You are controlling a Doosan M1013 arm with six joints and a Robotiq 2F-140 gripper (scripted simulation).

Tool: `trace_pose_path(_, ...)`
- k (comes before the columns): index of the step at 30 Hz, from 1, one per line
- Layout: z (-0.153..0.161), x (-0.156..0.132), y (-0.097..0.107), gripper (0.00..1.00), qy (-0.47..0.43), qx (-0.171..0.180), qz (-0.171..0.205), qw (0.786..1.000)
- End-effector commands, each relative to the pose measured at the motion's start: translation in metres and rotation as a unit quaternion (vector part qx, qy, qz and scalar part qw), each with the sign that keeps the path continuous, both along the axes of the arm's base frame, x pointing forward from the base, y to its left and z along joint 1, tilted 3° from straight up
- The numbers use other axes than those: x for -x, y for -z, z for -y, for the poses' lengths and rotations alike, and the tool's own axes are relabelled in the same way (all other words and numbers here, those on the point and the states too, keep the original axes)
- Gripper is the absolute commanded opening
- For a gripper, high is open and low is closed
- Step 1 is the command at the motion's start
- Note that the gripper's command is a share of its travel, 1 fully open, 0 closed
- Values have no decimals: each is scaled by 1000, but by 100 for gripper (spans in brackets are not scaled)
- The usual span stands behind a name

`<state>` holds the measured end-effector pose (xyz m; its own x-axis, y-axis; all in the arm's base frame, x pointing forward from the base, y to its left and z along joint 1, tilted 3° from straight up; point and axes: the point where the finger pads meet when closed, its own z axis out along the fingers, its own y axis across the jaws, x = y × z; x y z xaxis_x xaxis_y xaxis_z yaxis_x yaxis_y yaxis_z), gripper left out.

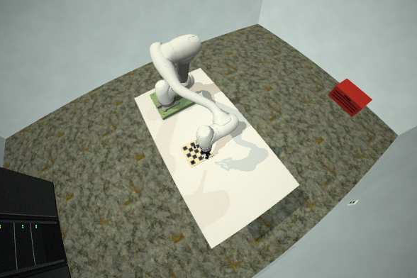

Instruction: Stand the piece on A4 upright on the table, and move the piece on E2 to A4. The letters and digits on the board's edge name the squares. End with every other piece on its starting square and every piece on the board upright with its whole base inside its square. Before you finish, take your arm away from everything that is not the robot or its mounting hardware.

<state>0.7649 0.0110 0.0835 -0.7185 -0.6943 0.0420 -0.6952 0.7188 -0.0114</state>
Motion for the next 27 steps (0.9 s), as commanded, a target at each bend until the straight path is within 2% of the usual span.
trace_pose_path(1, 0, 0, 0, 0, 0, 0, 0, 1000)
trace_pose_path(12, 0, 0, 8, 0, 0, 0, 0, 1000)
trace_pose_path(27, 3, 1, 69, 0, 0, 0, 0, 1000)
